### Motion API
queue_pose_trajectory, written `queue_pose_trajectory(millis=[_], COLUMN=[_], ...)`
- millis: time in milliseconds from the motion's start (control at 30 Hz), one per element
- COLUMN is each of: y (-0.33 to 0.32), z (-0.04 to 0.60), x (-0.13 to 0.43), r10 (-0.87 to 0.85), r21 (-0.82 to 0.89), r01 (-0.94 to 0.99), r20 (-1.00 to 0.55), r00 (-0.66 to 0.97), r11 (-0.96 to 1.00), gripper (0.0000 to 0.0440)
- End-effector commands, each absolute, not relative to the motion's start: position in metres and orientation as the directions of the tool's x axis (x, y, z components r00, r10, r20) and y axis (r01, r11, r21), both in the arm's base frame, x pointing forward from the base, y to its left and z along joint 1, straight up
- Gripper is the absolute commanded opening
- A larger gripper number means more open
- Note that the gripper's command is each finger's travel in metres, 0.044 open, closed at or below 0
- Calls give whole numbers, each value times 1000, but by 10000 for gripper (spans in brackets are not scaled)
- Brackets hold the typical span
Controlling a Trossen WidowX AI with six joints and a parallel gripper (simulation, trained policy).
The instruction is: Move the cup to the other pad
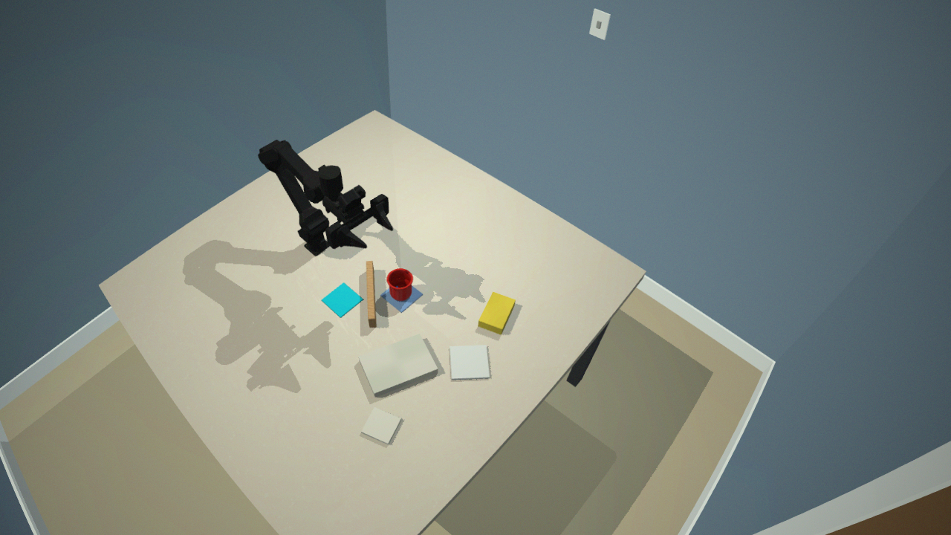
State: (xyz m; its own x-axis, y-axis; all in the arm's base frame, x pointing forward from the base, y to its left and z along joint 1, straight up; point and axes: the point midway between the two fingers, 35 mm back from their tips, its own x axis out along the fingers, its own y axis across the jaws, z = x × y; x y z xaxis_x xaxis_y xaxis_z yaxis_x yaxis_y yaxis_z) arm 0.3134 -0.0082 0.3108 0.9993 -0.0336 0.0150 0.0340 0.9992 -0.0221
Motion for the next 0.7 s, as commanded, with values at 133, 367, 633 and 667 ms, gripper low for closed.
queue_pose_trajectory(millis=[133, 367, 633, 667], y=[-7, -7, -3, -2], z=[315, 318, 318, 319], x=[315, 318, 325, 326], r10=[-35, -38, -28, -26], r21=[-22, -9, 40, 48], r01=[35, 38, 33, 32], r20=[3, -42, -117, -126], r00=[999, 998, 993, 992], r11=[999, 999, 999, 998], gripper=[269, 86, 59, 68])
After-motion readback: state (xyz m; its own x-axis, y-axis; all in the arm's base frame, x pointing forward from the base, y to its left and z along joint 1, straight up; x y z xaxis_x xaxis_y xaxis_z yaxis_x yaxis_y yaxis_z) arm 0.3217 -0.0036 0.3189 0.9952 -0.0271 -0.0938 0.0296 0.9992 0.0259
